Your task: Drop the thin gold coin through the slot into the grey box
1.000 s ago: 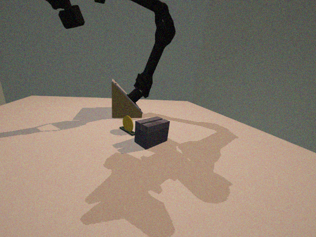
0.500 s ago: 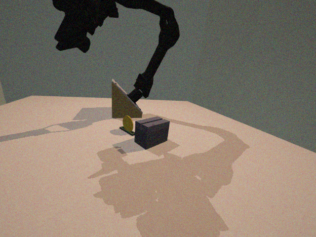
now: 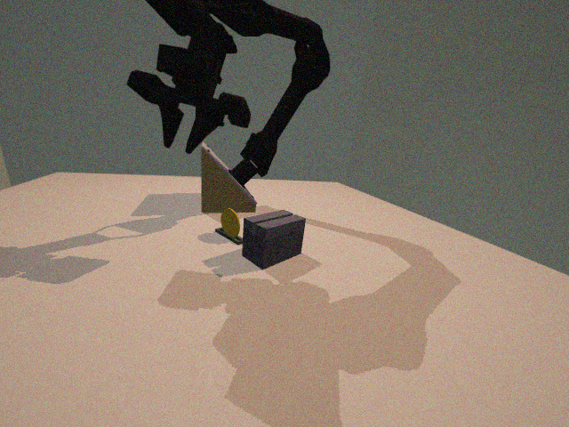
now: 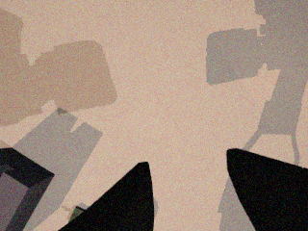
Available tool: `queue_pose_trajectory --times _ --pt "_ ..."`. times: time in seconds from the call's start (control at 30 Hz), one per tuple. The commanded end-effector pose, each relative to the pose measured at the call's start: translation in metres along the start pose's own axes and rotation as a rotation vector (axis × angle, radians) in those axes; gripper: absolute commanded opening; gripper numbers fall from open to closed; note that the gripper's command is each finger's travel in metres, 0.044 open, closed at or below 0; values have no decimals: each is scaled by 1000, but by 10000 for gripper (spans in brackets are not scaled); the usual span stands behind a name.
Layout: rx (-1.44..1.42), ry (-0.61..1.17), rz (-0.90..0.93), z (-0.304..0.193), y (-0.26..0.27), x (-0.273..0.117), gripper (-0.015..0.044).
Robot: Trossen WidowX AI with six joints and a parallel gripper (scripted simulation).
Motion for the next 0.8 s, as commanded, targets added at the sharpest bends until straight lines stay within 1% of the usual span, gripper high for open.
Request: queue_pose_trajectory --times 0.0,0.1,0.17,0.53,0.6,0.7,0.77 --pt "-653 203 196 -52 38 14 161" --pt "-855 239 280 -66 49 15 161" --pt "-914 247 307 -70 52 15 161" --pt "-916 247 308 -69 59 15 161" --pt "-916 247 308 -71 61 22 161" --pt "-916 246 309 -80 65 45 161" --pt "-916 246 309 -81 65 47 161"
Point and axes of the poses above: the point midway between the two fingers, 35 mm back from their tips, its own x axis out along the fingers, its own y axis across the jaws, z = x × y, the point moved 5 cm from there along -x, back along the fingers
